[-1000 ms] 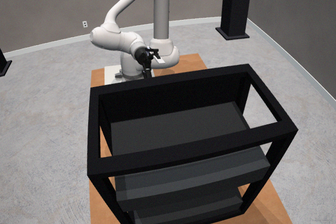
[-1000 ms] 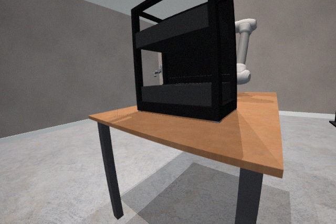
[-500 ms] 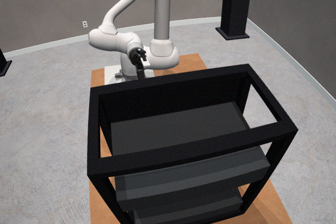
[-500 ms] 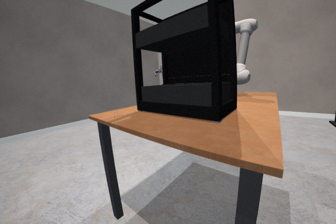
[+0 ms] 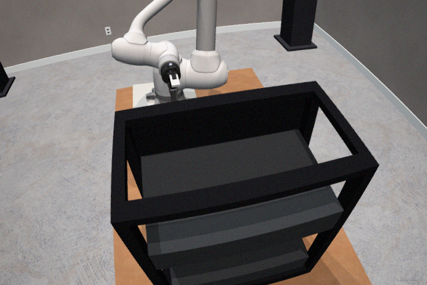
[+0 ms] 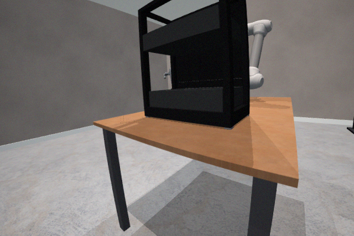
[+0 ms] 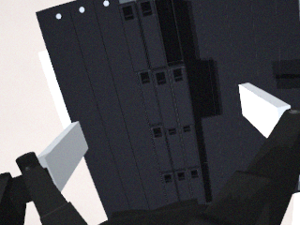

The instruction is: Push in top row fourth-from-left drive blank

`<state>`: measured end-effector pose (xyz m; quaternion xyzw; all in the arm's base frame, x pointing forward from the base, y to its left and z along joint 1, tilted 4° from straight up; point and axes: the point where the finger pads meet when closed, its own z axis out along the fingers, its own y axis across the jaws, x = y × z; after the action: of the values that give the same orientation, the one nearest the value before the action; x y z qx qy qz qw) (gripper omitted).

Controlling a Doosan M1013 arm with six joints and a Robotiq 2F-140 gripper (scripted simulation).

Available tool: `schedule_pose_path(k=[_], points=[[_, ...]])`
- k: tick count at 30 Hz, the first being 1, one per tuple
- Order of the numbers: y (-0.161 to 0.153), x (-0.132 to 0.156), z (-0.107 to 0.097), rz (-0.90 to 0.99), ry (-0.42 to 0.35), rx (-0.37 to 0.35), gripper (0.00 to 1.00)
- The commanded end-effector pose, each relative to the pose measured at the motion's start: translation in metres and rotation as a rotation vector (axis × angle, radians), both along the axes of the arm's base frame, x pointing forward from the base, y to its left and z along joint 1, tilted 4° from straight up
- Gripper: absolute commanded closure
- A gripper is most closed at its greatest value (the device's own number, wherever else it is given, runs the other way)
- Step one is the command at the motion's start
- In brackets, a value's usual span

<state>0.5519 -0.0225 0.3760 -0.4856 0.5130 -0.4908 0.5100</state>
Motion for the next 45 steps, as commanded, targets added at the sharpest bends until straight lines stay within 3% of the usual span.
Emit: schedule_pose_path(k=[1,45], points=[[-0.0043,-0.0013,-0.001,-0.011,0.001,0.011,0.0],[-0.0121,-0.0038,-0.003,-0.031,0.002,0.031,0.0]])
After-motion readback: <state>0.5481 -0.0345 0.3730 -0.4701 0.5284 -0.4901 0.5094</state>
